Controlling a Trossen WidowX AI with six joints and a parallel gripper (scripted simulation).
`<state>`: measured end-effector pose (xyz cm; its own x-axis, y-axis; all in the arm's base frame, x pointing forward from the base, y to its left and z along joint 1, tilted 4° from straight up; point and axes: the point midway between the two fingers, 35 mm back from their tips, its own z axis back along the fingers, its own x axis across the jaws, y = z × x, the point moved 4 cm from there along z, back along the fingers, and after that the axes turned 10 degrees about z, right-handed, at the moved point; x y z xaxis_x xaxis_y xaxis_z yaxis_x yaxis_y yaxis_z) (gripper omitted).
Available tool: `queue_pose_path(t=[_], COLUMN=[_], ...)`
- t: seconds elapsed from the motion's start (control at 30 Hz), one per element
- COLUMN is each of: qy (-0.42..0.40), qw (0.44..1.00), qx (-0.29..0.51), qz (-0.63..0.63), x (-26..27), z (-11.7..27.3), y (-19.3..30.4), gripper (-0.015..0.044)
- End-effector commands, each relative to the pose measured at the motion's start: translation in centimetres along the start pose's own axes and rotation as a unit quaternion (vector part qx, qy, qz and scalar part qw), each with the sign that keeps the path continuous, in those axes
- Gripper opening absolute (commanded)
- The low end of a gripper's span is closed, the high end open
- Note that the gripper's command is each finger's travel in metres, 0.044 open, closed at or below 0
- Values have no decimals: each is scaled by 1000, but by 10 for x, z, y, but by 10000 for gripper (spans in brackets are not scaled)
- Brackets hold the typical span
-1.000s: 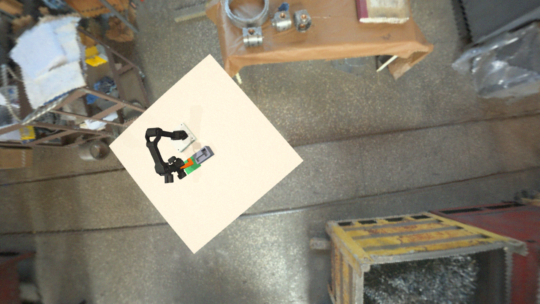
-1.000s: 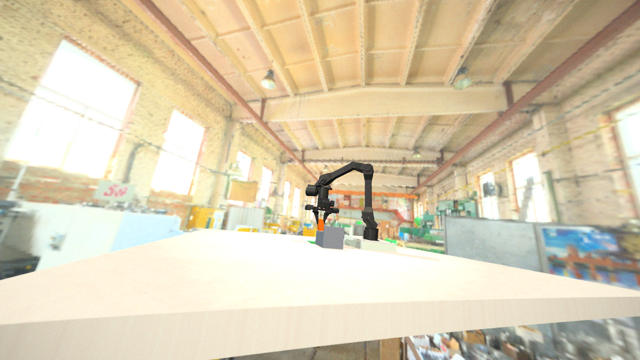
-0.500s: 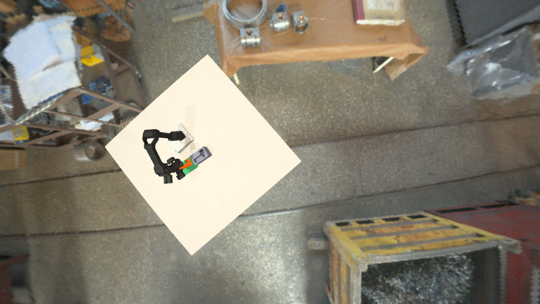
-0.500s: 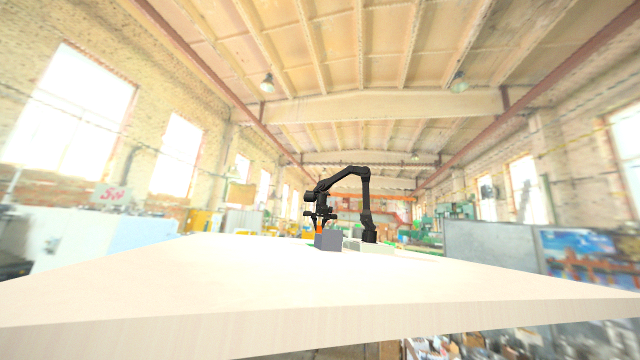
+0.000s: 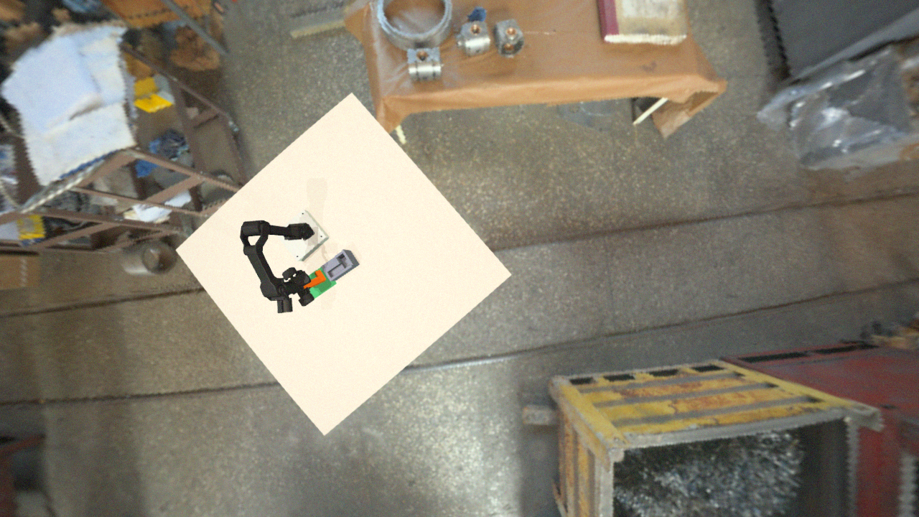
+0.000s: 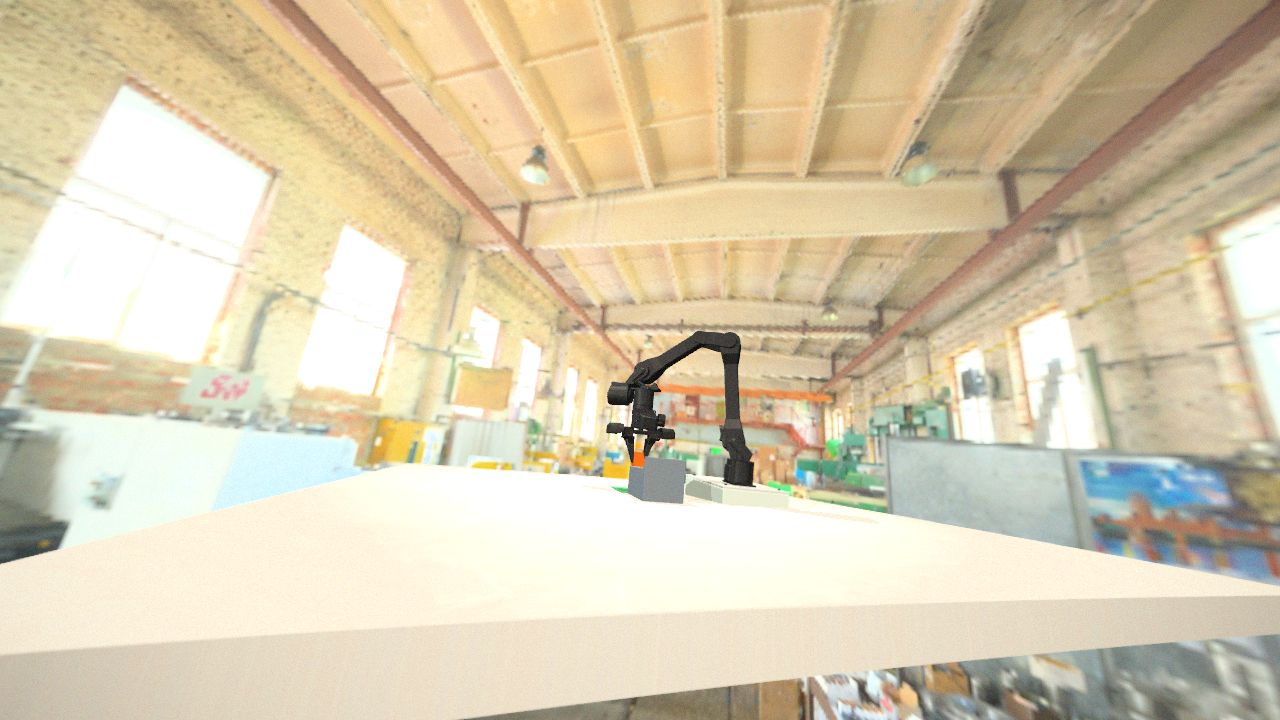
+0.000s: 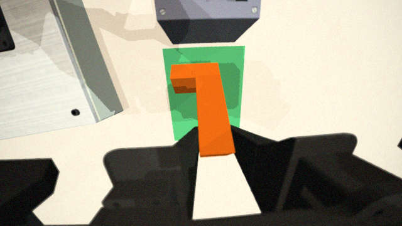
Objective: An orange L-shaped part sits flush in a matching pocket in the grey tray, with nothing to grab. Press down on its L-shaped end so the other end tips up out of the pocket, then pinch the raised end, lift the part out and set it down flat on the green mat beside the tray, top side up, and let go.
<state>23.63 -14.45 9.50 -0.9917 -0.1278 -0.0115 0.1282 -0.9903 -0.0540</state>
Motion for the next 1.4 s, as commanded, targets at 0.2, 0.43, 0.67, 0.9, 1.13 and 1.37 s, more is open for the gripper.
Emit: queue_pose_path(t=[0.2, 0.43, 0.67, 0.9, 1.13, 1.37], qy=[0, 0, -1, -1, 6, 6], qw=[1000, 1000, 1000, 1000, 1000, 1000], qx=[0, 0, 1, 2, 5, 5], qz=[0, 0, -1, -2, -2, -2], x=[0, 0, -3, 0, -3, -3], z=[0, 0, 53, 89, 85, 85], y=[0, 0, 3, 0, 1, 1], gripper=[53, 236, 400, 400, 400, 400])
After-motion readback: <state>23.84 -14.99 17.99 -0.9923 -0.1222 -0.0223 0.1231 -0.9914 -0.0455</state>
